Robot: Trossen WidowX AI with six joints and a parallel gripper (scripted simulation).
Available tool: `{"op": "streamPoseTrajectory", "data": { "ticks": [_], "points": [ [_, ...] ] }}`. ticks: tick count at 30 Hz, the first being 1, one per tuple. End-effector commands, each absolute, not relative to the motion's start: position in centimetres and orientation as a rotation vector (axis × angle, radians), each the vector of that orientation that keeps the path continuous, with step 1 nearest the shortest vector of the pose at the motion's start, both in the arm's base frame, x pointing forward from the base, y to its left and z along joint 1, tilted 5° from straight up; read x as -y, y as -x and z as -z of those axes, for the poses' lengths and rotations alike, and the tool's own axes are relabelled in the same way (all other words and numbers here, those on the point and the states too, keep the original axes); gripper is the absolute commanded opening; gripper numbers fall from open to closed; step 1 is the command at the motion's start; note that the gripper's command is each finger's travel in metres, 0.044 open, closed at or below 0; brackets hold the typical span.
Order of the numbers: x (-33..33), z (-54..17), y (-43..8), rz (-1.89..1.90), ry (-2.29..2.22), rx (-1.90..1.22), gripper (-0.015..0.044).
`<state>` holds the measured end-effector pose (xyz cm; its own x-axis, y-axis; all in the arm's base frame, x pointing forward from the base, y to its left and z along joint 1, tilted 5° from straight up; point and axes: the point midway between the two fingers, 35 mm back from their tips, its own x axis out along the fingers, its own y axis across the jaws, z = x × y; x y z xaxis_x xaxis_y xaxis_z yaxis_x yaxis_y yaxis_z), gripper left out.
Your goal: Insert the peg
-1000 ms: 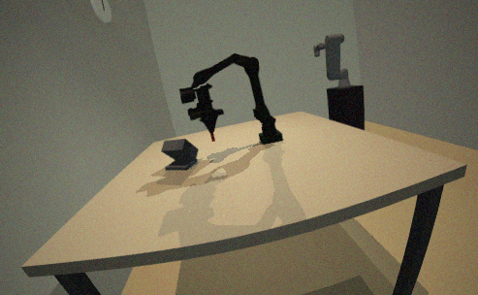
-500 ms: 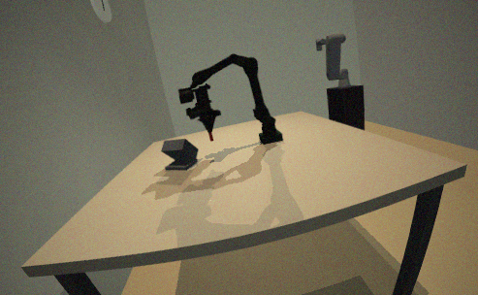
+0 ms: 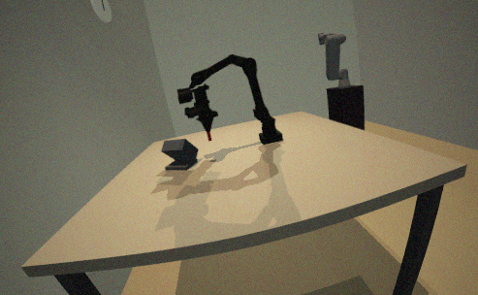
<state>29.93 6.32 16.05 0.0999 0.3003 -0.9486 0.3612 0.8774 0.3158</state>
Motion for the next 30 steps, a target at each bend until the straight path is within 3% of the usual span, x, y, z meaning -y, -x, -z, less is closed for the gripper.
{"op": "streamPoseTrajectory", "data": {
  "ticks": [1,30],
  "points": [
    [-6.1,-16.0,-30.2,0.021,-0.538,-1.497,0.0000],
    [-4.9,-16.5,-31.6,-0.201,-0.424,-1.448,0.0000]
  ]
}}
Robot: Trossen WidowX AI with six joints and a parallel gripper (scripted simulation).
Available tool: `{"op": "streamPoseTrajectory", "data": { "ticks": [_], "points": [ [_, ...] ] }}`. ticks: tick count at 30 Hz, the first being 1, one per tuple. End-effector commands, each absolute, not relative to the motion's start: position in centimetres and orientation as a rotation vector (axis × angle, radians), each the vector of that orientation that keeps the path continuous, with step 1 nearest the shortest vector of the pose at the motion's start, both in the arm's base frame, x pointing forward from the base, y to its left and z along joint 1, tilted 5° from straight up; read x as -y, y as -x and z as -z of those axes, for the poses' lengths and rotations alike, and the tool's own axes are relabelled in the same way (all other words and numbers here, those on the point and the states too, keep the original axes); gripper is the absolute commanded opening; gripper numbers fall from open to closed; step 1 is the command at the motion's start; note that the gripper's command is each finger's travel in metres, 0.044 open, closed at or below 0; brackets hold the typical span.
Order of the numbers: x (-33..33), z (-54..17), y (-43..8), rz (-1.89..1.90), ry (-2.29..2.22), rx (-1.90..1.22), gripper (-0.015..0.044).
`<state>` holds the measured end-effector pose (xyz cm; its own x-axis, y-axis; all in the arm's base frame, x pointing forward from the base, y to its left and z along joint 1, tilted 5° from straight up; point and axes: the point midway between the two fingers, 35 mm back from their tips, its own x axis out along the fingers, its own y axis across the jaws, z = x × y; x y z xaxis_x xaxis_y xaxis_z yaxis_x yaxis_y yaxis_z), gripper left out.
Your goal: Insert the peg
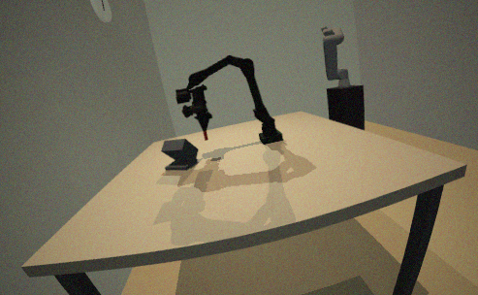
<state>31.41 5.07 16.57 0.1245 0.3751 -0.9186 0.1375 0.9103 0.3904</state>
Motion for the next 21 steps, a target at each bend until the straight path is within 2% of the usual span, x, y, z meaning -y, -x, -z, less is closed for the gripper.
{"op": "streamPoseTrajectory", "data": {
  "ticks": [1,21],
  "points": [
    [-4.85,-16.50,-31.65,-0.209,-0.420,-1.446,0.0000],
    [-3.85,-16.89,-32.62,-0.353,-0.337,-1.387,0.0000]
  ]
}}
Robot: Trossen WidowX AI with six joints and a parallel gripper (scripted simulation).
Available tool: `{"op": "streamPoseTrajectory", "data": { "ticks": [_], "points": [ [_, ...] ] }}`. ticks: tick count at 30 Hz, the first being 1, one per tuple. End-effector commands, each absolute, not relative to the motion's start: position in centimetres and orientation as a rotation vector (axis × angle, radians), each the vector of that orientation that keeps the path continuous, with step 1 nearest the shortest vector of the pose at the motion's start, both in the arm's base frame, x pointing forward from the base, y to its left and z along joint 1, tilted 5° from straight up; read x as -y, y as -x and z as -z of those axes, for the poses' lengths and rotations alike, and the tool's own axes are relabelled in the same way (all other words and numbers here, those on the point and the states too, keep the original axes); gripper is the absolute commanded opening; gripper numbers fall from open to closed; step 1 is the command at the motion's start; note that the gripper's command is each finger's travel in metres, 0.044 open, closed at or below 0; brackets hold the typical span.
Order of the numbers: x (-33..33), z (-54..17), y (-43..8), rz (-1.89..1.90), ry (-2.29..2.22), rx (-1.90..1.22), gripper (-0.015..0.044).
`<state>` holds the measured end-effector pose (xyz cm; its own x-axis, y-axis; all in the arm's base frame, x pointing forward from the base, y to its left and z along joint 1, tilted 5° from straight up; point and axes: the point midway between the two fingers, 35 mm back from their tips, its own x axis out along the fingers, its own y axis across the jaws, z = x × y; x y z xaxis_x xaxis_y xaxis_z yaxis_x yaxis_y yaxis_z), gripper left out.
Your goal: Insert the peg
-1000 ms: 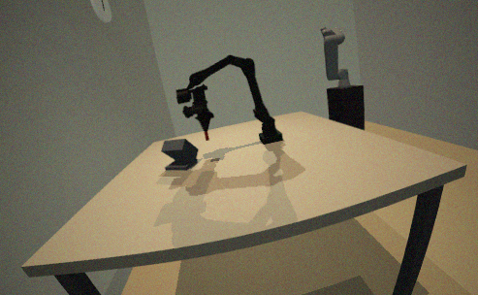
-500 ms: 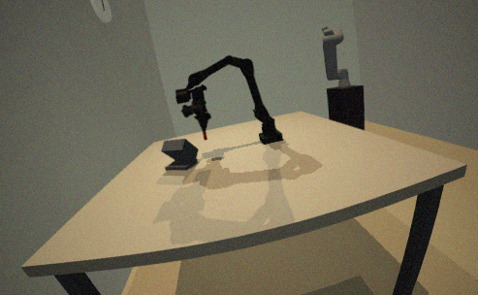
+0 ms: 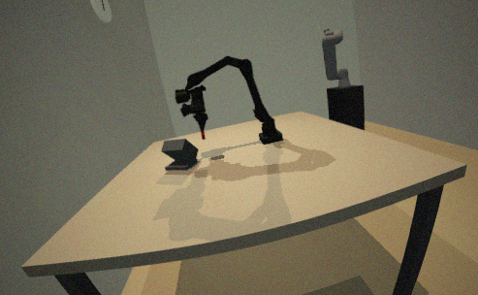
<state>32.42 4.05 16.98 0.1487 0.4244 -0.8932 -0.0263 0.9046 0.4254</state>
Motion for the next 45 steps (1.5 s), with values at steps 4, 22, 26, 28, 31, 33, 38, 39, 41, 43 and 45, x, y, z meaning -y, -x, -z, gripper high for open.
{"op": "streamPoseTrajectory", "data": {
  "ticks": [4,22,26,28,31,33,38,39,41,43,45],
  "points": [
    [-3.6,-17.0,-32.8,-0.380,-0.320,-1.373,0.0000],
    [-2.6,-17.3,-33.6,-0.499,-0.241,-1.302,0.0000],
    [-2.4,-17.4,-33.8,-0.524,-0.223,-1.284,0.0000],
    [-2.3,-17.5,-33.9,-0.537,-0.213,-1.275,0.0000],
    [-2.1,-17.5,-34.1,-0.555,-0.200,-1.262,0.0000],
    [-1.9,-17.6,-34.1,-0.567,-0.190,-1.252,0.0000],
    [-1.6,-17.7,-34.4,-0.596,-0.167,-1.228,0.0000],
    [-1.6,-17.7,-34.4,-0.602,-0.162,-1.223,0.0000],
    [-1.4,-17.8,-34.5,-0.614,-0.153,-1.213,0.0000],
    [-1.3,-17.8,-34.6,-0.625,-0.143,-1.203,0.0000],
    [-1.2,-17.9,-34.7,-0.636,-0.133,-1.193,0.0000]
  ]
}}
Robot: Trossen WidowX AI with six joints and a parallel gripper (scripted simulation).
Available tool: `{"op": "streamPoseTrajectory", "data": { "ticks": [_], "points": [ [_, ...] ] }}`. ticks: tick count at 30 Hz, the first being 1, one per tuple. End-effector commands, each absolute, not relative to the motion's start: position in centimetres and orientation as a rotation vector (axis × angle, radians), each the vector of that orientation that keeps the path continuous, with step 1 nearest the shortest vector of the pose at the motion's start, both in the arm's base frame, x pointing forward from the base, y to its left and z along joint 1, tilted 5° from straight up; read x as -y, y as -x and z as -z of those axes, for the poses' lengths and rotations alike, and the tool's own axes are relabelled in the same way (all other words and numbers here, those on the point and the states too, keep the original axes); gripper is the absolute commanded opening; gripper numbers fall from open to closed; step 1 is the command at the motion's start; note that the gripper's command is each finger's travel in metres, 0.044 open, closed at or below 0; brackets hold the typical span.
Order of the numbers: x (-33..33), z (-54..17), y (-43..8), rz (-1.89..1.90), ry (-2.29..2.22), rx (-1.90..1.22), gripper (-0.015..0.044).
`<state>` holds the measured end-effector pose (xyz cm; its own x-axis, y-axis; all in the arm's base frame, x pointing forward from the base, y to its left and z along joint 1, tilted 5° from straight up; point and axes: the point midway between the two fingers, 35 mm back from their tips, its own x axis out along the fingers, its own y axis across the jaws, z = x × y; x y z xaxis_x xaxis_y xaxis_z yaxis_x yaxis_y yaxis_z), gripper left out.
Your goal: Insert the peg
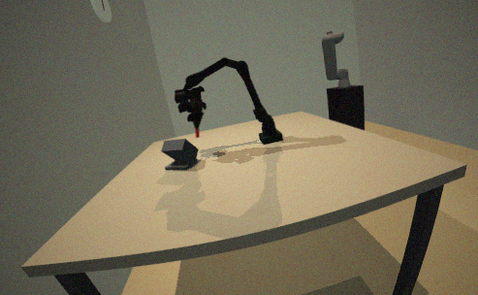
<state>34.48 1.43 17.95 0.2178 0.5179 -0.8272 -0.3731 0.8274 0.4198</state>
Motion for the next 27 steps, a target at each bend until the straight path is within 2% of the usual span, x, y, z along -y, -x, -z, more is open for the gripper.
{"op": "streamPoseTrajectory", "data": {
  "ticks": [1,27],
  "points": [
    [-1.1,-17.9,-34.7,-0.641,-0.129,-1.187,0.0000],
    [0.7,-18.5,-35.8,-0.771,0.003,-1.042,0.0000]
  ]
}}
